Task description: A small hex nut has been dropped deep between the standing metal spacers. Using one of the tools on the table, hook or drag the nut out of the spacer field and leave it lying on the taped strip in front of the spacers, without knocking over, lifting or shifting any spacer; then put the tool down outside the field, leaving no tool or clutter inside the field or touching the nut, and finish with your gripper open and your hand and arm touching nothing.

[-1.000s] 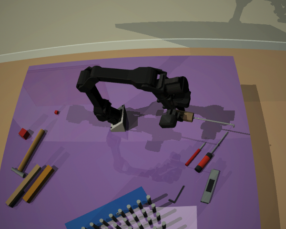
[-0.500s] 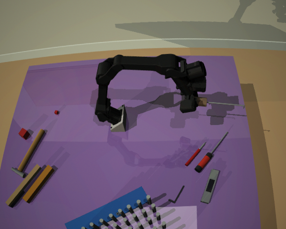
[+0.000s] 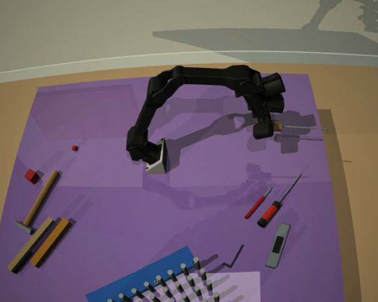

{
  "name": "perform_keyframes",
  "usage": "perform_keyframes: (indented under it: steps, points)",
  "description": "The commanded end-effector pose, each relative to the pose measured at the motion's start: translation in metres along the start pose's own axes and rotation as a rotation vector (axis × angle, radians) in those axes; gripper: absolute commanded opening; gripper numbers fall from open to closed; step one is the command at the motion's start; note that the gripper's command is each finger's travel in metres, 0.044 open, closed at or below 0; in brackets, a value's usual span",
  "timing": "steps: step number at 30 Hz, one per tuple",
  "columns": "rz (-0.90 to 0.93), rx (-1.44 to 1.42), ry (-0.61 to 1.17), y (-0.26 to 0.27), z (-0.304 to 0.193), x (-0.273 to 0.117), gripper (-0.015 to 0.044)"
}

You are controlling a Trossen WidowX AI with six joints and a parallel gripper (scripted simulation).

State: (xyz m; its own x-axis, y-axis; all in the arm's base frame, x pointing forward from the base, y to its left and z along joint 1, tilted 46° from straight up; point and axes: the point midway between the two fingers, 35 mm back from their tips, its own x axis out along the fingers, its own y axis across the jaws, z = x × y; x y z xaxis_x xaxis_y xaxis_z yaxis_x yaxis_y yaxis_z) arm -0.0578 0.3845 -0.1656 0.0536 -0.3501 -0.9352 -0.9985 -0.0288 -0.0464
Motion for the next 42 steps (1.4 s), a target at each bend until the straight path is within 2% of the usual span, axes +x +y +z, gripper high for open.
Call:
perform_keyframes:
  steps: [1,42]
  points:
    - [0.008,0.007,-0.019,0.002,0.007,-0.002,0.0000]
    - [0.008,0.006,-0.020,0.004,0.000,0.033,0.0000]
